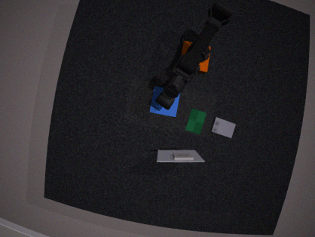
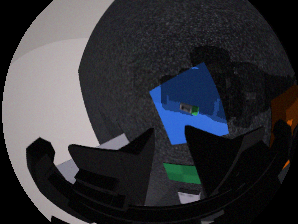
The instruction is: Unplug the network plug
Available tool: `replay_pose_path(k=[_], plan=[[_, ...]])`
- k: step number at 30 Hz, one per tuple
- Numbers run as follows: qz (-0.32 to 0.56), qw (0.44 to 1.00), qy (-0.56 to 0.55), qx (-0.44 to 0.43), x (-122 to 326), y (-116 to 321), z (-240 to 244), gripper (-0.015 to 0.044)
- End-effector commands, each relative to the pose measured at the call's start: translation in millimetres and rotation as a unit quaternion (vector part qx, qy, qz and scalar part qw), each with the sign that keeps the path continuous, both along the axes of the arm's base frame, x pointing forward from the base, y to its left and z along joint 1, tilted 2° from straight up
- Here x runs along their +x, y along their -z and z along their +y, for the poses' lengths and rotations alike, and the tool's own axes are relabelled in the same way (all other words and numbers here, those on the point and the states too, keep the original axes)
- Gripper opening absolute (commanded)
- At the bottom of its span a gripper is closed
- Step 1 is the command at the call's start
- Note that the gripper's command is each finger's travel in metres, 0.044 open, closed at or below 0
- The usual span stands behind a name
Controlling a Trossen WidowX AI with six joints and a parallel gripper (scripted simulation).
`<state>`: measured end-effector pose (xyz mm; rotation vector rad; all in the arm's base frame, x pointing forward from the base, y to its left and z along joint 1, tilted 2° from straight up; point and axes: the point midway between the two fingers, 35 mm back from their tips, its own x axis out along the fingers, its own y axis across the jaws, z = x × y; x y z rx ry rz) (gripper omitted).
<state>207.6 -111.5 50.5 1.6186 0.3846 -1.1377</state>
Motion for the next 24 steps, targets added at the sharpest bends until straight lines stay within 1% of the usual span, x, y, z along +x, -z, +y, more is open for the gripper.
replay_pose_path(k=[1, 24], plan=[[-0.003, 1.000, 0.003, -0.002, 1.1, -8.3, -0.9, 0.0156], [-0.003, 1.000, 0.003, -0.002, -5.9, -45.2, 3.9, 0.0156]])
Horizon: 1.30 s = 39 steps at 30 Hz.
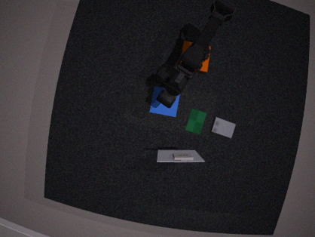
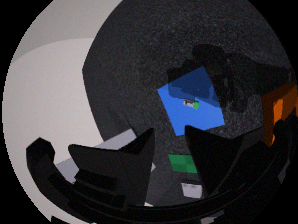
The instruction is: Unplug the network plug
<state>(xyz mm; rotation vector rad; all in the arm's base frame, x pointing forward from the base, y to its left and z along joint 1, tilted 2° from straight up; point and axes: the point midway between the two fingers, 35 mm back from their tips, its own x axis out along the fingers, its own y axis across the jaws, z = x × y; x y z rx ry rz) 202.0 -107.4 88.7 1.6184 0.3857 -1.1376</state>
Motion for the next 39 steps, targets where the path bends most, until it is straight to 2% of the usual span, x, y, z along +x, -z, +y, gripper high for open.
replay_pose_path(k=[1, 5, 39], plan=[[-0.003, 1.000, 0.003, -0.002, -0.7, -8.6, 0.0, 0.0156], [0.000, 1.000, 0.000, 0.000, -0.1, -7.7, 0.3, 0.0156], [-0.003, 1.000, 0.003, -0.001, -0.5, -110.4, 2.9, 0.0156]])
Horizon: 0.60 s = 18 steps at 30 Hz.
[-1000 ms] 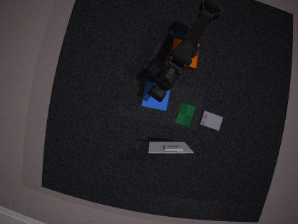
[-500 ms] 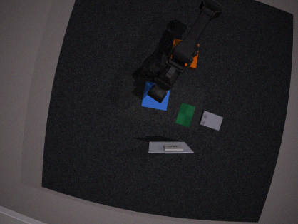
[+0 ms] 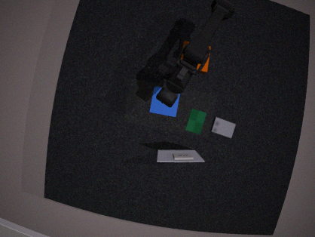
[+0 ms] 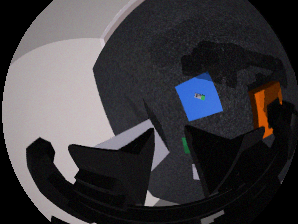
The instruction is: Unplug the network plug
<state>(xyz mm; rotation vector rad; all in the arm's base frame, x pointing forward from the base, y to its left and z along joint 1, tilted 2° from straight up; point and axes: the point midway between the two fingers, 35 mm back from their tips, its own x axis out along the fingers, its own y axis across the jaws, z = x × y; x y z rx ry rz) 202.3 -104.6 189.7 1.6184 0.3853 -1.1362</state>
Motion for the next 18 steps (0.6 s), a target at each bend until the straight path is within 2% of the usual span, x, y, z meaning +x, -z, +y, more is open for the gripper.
replay_pose_path(k=[1, 2, 13, 18], plan=[[-0.003, 1.000, 0.003, -0.001, -1.1, -11.0, 0.2, 0.0156], [-0.003, 1.000, 0.003, -0.001, -1.2, -11.4, 0.3, 0.0156], [-0.003, 1.000, 0.003, -0.001, -1.2, -11.4, 0.3, 0.0440], [-0.003, 1.000, 0.003, -0.001, -1.2, -11.4, 0.3, 0.0440]])
